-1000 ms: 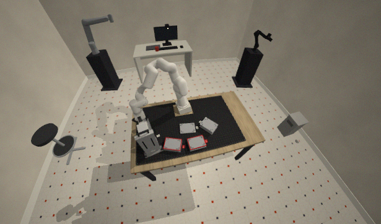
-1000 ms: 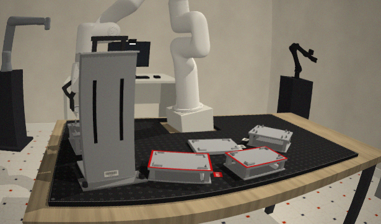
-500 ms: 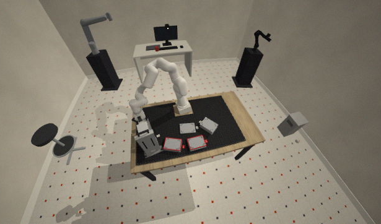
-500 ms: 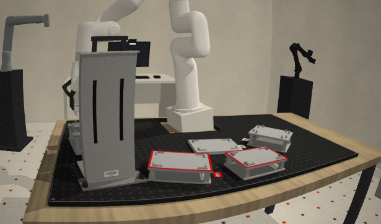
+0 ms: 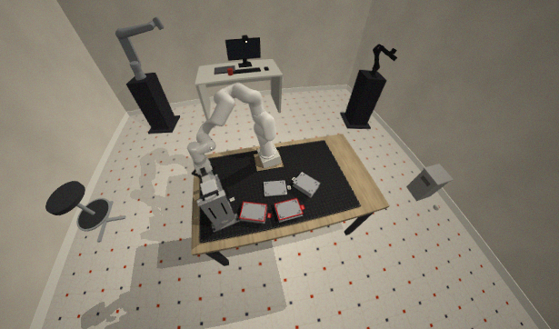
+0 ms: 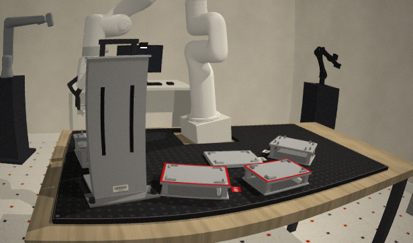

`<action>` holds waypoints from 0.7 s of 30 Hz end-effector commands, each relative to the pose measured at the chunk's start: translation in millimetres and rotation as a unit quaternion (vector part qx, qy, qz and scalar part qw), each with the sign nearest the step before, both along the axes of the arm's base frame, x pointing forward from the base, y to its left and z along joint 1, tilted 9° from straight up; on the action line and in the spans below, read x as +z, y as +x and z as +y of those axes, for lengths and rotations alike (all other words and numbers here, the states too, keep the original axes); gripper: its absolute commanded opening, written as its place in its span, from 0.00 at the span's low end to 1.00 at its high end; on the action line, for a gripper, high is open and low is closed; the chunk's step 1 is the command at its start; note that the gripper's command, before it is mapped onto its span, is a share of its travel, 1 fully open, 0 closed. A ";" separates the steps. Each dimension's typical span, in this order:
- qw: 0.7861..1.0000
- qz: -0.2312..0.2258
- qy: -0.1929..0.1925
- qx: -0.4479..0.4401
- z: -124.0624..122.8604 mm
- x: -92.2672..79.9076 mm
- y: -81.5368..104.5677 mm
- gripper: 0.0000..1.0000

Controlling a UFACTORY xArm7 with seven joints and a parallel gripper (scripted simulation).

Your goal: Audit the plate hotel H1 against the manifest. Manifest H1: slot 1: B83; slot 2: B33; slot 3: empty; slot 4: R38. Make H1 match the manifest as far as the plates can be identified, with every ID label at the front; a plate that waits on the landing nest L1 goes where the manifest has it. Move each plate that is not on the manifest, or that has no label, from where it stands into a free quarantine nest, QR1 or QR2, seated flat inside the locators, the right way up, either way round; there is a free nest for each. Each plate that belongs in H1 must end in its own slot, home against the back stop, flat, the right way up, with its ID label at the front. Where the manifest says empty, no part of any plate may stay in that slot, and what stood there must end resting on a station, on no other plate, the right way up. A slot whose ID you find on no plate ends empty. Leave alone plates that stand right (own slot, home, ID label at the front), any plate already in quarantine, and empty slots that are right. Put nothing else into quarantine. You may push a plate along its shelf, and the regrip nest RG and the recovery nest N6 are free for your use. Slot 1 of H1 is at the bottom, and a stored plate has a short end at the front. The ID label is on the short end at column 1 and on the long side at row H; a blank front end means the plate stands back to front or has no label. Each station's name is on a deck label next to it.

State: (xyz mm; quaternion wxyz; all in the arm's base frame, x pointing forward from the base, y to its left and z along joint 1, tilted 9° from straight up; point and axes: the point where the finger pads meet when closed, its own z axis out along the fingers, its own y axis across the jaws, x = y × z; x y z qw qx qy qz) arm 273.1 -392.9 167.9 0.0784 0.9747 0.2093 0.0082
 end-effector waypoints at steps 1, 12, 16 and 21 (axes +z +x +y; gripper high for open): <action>1.000 -0.001 -0.001 0.000 1.5 15.5 -0.1 0.00; 1.000 -0.001 -0.001 0.000 6.5 48.5 -1.8 0.00; 1.000 -0.001 -0.001 0.000 8.5 61.7 -2.4 0.00; 1.000 -0.001 -0.001 0.000 10.0 71.6 -2.9 0.00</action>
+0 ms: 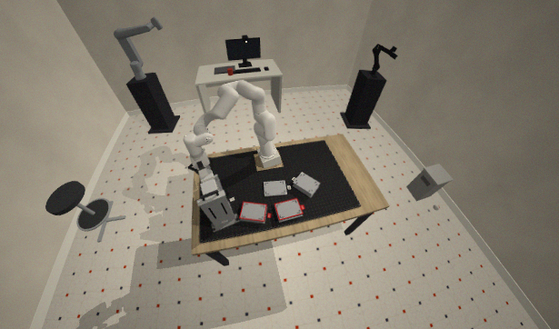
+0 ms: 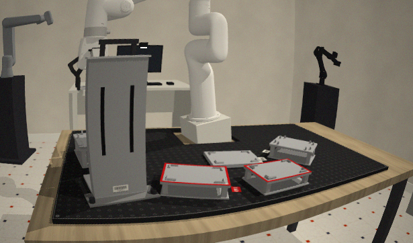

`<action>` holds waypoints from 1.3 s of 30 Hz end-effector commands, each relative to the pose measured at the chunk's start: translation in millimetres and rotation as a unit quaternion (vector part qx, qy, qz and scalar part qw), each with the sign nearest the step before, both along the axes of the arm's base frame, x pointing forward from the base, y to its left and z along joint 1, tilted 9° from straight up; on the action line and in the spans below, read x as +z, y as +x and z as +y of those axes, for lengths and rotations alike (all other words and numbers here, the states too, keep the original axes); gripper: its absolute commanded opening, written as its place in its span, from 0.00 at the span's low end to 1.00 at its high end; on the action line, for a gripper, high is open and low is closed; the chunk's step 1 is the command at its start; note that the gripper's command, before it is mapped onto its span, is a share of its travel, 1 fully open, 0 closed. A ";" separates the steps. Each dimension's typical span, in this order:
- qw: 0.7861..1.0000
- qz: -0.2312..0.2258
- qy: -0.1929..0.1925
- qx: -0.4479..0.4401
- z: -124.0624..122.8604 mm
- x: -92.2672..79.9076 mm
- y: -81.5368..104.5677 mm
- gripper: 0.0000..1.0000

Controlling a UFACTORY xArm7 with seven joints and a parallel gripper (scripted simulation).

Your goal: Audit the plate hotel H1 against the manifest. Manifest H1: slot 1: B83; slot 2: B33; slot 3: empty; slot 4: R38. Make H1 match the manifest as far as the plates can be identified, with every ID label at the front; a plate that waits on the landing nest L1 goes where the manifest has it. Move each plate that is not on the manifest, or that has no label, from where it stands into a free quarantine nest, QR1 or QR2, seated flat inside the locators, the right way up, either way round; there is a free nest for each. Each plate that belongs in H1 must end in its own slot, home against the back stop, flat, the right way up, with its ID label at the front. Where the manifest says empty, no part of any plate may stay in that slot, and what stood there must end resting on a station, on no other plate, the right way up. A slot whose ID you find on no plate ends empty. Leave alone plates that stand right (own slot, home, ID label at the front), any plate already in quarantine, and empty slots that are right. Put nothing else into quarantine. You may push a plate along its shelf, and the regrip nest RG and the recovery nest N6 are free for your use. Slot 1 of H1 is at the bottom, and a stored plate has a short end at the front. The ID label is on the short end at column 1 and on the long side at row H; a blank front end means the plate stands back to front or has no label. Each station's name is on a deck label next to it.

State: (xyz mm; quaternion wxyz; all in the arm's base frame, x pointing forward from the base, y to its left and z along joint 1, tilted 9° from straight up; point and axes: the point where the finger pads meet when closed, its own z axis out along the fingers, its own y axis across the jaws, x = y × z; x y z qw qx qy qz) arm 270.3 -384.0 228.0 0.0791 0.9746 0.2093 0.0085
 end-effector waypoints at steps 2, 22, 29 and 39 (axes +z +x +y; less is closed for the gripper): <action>1.000 -0.001 -0.001 0.000 2.2 18.1 -0.4 0.00; 1.000 -0.001 -0.001 0.000 11.3 77.4 -3.5 0.00; 1.000 -0.001 -0.001 0.000 14.8 100.4 -4.7 0.00; 1.000 -0.001 -0.001 0.000 18.9 126.7 -6.0 0.00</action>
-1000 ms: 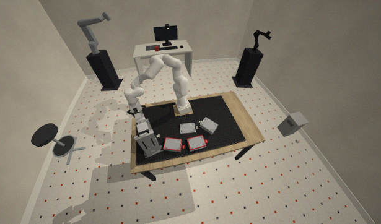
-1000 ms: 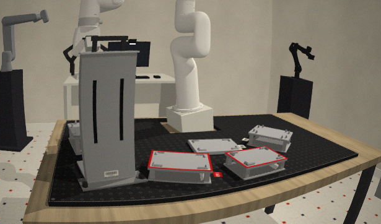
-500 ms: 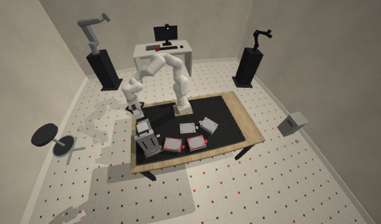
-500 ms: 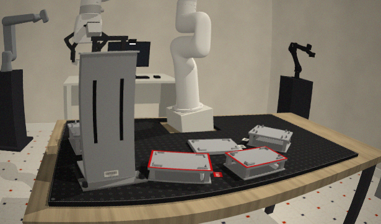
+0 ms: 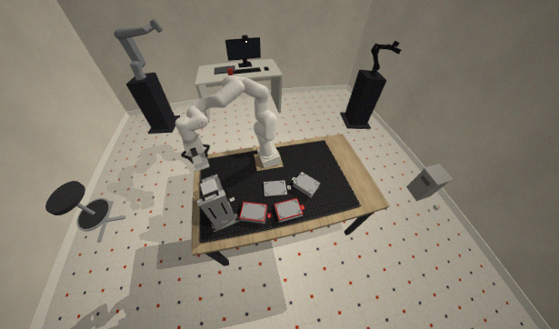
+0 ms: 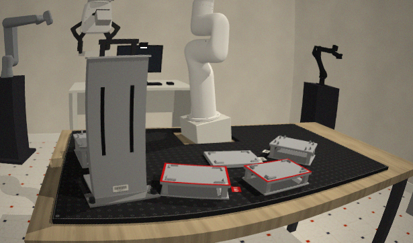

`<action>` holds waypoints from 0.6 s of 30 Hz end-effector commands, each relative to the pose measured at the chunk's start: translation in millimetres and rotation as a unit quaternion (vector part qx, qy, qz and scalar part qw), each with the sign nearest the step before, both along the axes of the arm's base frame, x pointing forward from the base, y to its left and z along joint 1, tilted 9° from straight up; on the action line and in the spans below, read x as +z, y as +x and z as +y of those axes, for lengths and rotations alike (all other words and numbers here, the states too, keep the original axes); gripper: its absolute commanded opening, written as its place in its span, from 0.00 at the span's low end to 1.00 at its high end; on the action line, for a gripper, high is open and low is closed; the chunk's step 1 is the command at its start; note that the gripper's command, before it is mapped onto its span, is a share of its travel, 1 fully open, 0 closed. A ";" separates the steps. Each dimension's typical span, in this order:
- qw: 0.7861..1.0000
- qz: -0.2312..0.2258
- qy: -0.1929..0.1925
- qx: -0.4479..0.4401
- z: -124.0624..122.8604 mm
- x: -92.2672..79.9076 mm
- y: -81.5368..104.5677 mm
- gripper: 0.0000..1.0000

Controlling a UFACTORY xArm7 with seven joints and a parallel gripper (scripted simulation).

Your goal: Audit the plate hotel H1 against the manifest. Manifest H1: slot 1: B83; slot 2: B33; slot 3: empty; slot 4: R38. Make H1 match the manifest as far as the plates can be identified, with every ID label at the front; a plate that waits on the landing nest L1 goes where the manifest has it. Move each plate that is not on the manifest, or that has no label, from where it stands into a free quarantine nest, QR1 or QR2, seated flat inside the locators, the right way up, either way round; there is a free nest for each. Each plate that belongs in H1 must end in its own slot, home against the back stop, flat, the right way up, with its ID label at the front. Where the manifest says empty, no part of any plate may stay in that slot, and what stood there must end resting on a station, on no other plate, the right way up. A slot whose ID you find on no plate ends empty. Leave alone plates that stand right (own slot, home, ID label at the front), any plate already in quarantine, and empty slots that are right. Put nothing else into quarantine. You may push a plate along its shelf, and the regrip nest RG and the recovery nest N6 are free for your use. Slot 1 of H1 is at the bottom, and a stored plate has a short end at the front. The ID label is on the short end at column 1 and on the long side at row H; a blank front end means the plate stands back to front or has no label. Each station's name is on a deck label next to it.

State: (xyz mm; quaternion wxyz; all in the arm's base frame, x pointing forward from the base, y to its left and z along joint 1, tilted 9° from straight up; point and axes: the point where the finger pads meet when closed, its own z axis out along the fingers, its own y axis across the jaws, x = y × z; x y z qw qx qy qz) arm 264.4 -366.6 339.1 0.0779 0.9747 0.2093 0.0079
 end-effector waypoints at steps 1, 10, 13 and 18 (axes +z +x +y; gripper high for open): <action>1.000 -0.001 -0.002 0.000 2.0 18.9 -0.2 0.00; 1.000 -0.001 -0.002 0.000 5.5 42.0 -1.4 0.00; 1.000 -0.001 -0.002 0.000 7.0 51.8 -1.9 0.00; 1.000 -0.001 -0.002 0.000 9.6 68.3 -2.8 0.00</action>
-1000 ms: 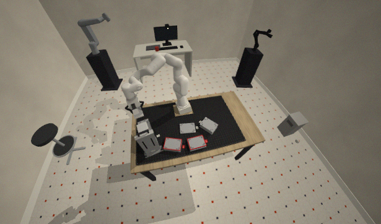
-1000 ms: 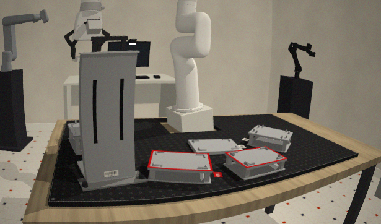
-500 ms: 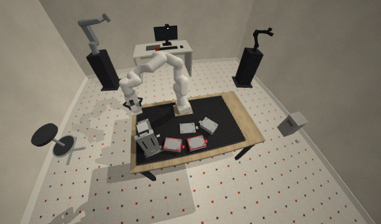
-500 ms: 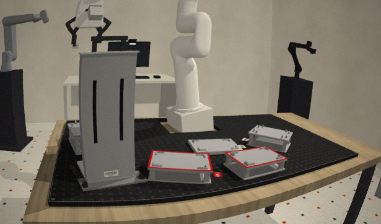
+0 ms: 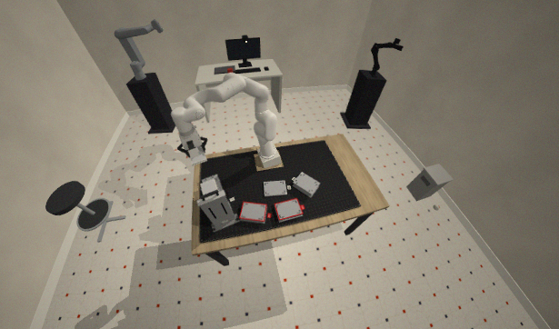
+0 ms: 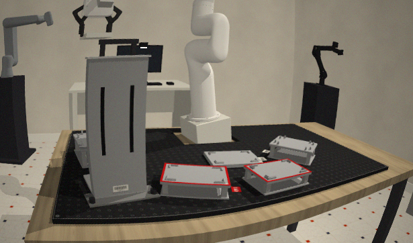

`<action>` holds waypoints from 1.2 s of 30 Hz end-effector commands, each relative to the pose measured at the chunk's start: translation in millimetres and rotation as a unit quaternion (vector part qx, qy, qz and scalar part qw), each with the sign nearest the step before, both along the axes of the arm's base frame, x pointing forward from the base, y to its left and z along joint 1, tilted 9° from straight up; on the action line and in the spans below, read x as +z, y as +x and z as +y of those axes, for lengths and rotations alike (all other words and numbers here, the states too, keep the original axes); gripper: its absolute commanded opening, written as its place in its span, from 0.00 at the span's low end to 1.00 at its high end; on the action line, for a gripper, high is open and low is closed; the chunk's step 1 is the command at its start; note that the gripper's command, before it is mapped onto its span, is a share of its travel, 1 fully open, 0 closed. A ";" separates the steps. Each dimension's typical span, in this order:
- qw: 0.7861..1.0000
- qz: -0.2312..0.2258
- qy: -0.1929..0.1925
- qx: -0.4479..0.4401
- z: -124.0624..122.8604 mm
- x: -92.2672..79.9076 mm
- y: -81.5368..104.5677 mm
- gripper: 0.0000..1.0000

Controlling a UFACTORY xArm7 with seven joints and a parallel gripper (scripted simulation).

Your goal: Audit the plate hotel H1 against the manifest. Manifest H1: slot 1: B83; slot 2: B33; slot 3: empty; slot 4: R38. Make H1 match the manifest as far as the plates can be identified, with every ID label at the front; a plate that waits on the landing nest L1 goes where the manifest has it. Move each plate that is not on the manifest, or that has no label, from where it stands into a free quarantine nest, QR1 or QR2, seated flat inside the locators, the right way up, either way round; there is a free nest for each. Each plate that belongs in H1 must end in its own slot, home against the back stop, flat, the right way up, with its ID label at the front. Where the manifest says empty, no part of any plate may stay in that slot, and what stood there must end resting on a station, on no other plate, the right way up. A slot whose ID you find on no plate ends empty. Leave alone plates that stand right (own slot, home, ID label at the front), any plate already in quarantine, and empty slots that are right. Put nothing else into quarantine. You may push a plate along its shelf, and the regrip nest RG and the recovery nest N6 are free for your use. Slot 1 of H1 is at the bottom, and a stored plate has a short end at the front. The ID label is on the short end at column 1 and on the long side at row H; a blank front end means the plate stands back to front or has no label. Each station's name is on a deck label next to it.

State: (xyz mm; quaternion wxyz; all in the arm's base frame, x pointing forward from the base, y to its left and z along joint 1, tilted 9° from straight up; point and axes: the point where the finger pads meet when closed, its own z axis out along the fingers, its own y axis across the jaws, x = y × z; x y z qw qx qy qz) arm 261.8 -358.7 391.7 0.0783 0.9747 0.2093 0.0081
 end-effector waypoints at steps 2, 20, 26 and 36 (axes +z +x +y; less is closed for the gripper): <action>1.000 -0.001 -0.002 0.000 2.7 22.2 -0.5 0.00; 0.983 0.026 -0.010 0.180 39.5 22.9 40.6 0.00; 0.969 0.036 -0.014 0.244 52.7 21.6 55.6 0.00; 0.914 0.059 -0.021 0.400 83.6 18.7 90.9 0.00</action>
